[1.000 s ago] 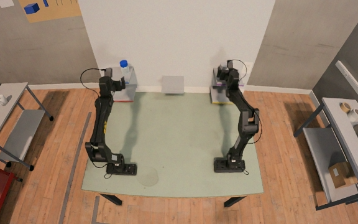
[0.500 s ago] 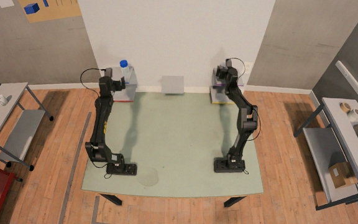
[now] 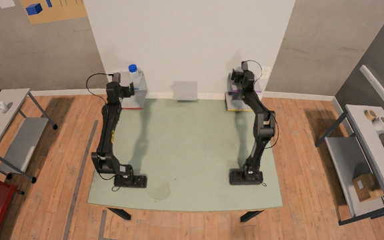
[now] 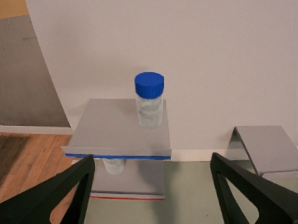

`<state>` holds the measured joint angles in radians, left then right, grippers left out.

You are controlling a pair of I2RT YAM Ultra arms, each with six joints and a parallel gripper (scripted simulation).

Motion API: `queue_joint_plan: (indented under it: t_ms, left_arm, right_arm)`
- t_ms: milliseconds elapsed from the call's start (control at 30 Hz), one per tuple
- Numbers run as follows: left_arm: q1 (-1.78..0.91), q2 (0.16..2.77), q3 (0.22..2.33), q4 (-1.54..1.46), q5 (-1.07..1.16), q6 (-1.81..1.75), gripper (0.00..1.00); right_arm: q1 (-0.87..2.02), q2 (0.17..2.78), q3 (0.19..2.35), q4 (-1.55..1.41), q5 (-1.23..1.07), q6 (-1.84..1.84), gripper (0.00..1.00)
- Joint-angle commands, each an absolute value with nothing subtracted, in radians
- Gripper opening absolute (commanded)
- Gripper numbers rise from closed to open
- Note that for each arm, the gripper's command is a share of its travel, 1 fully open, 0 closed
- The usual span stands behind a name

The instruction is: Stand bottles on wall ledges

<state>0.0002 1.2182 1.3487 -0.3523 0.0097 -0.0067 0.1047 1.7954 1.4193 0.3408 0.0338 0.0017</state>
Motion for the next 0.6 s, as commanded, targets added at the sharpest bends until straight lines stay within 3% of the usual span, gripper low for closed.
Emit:
queue_joint_plan:
  t_ms: [0, 100, 167, 267, 567]
  left_arm:
    - [0.002, 1.217, 1.371, -0.360, 0.011, -0.009, 1.00]
    - [0.002, 1.217, 1.371, -0.360, 0.011, -0.009, 1.00]
    - [0.002, 1.217, 1.371, -0.360, 0.011, -0.009, 1.00]
    - [0.002, 1.217, 1.371, -0.360, 0.011, -0.009, 1.00]
    - [0.002, 1.217, 1.371, -0.360, 0.011, -0.009, 1.00]
  right_arm:
    - [0.094, 1.781, 1.460, 0.349, 0.026, -0.005, 0.94]
    - [0.094, 1.781, 1.460, 0.349, 0.026, -0.005, 0.94]
    - [0.094, 1.782, 1.461, 0.349, 0.026, -0.005, 0.72]
    - [0.094, 1.782, 1.461, 0.349, 0.026, -0.005, 0.72]
    - [0.102, 1.782, 1.461, 0.348, 0.035, 0.000, 0.60]
